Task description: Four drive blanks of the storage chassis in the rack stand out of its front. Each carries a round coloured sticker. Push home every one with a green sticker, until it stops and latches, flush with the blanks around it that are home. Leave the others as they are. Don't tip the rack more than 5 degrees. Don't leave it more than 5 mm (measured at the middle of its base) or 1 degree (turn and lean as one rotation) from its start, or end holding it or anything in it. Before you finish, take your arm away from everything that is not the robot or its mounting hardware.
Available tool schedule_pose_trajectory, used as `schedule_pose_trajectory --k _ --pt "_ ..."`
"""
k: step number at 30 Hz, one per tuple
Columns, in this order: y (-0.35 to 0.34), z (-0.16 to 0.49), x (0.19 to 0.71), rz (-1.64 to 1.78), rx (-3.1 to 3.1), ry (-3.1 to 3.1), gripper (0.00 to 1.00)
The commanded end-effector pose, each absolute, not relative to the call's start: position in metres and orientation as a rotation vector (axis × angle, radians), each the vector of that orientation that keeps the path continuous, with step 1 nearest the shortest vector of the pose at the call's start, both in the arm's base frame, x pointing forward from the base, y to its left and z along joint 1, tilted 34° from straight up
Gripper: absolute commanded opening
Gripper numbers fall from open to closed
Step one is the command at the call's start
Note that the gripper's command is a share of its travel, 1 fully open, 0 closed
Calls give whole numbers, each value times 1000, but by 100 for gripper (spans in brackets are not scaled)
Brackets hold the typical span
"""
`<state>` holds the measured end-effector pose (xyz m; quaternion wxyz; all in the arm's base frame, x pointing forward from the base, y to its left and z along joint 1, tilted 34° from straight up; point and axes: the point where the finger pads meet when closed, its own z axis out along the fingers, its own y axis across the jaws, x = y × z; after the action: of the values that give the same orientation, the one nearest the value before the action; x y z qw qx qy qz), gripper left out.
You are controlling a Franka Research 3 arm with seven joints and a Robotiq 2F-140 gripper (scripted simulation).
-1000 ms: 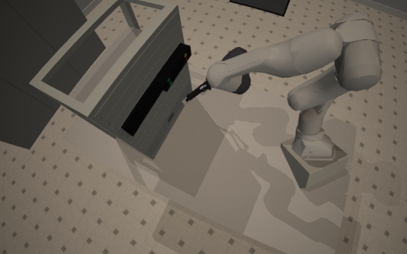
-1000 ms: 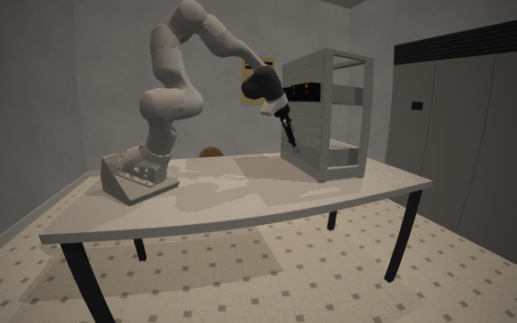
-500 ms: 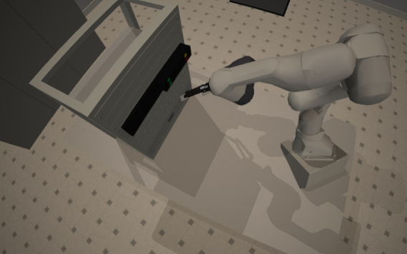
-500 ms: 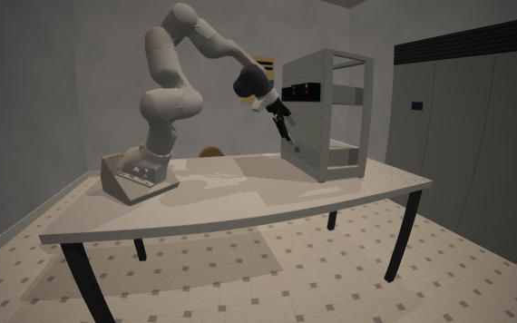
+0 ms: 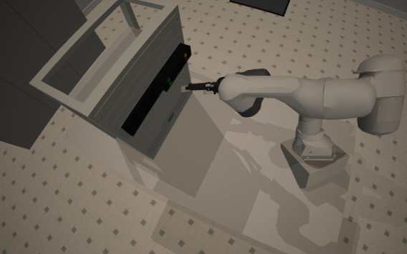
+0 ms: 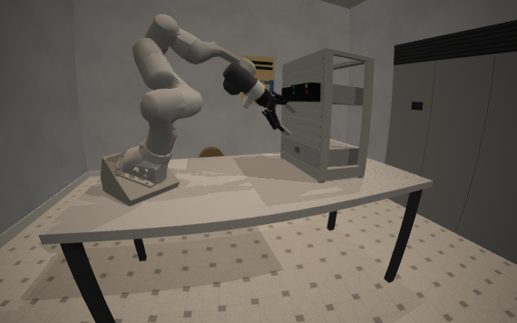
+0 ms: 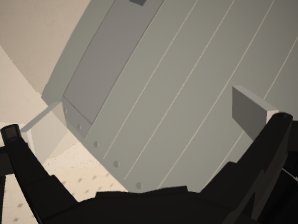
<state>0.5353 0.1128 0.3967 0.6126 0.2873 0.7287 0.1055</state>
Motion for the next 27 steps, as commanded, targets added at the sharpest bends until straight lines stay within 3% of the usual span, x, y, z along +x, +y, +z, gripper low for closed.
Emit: schedule_pose_trajectory --k 1,27 --pt "116 402 525 334 720 1580 100" --pt "170 461 434 767 719 1167 100"
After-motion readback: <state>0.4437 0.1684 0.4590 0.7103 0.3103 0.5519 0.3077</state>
